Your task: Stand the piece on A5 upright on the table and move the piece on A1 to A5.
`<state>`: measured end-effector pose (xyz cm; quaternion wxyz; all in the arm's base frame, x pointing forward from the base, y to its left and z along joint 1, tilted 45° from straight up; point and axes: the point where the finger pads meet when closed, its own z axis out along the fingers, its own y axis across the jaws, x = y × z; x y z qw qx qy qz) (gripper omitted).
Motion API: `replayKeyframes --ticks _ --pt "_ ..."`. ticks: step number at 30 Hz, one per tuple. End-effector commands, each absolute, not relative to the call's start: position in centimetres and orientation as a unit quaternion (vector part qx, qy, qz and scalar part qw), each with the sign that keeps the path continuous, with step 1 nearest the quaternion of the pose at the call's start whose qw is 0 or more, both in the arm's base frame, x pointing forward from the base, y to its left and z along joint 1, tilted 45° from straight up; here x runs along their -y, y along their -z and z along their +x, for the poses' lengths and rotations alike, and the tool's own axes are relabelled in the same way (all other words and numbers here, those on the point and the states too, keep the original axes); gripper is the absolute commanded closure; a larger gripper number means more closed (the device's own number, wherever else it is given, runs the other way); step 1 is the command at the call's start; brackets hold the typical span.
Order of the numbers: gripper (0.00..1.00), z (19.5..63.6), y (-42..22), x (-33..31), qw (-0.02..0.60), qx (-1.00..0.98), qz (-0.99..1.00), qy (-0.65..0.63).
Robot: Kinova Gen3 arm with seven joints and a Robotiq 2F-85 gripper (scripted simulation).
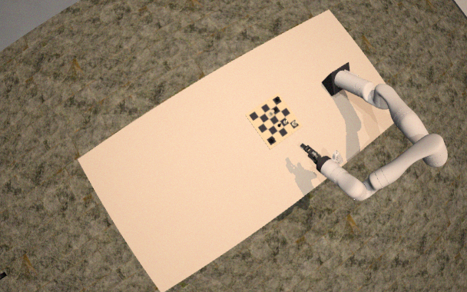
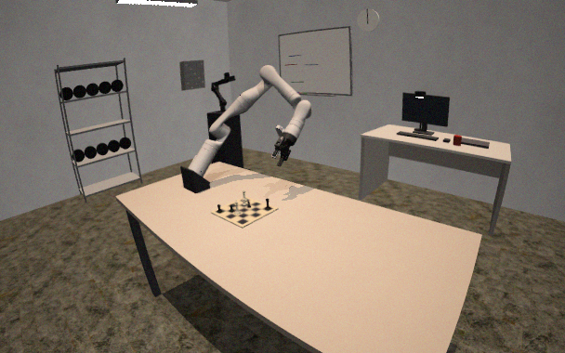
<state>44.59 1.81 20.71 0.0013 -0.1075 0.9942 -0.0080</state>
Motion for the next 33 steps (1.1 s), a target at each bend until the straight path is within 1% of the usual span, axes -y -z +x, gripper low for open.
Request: replayKeyframes --ticks 1,4,19,33 --pt "0.0 44.1 -19.8 -4.3 -0.011 -0.985 -0.169 0.003" --pt "0.0 43.9 -19.8 -4.9 -0.013 -0.981 -0.195 0.004" --pt "0.0 41.3 -19.8 -12.2 -0.029 -0.871 -0.491 0.009" --pt "0.0 39.8 -19.9 -15.5 -0.035 -0.784 -0.62 0.011"
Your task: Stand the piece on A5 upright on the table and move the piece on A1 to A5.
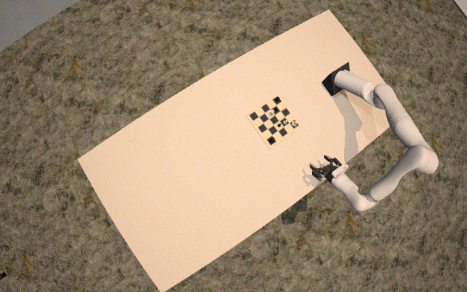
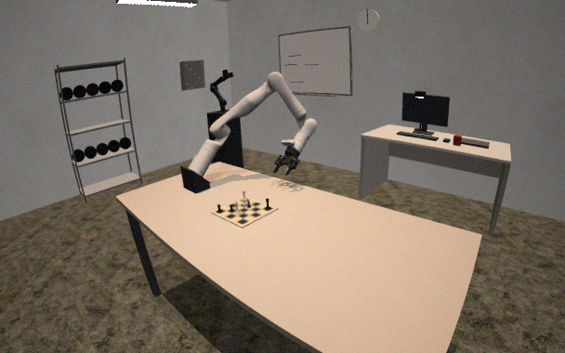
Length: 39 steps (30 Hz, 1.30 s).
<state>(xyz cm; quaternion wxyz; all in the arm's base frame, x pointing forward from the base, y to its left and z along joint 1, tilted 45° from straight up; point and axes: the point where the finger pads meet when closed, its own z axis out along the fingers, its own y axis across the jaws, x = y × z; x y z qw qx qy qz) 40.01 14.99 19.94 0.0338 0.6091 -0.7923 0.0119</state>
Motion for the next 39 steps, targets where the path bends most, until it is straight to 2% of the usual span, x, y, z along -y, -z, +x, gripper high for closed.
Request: replayKeyframes --ticks 1,39 --pt "0.0 39.7 -19.9 -15.7 0.035 0.779 0.627 -0.011" --pt "0.0 38.8 -20.0 -17.3 0.037 0.729 0.683 -0.012"
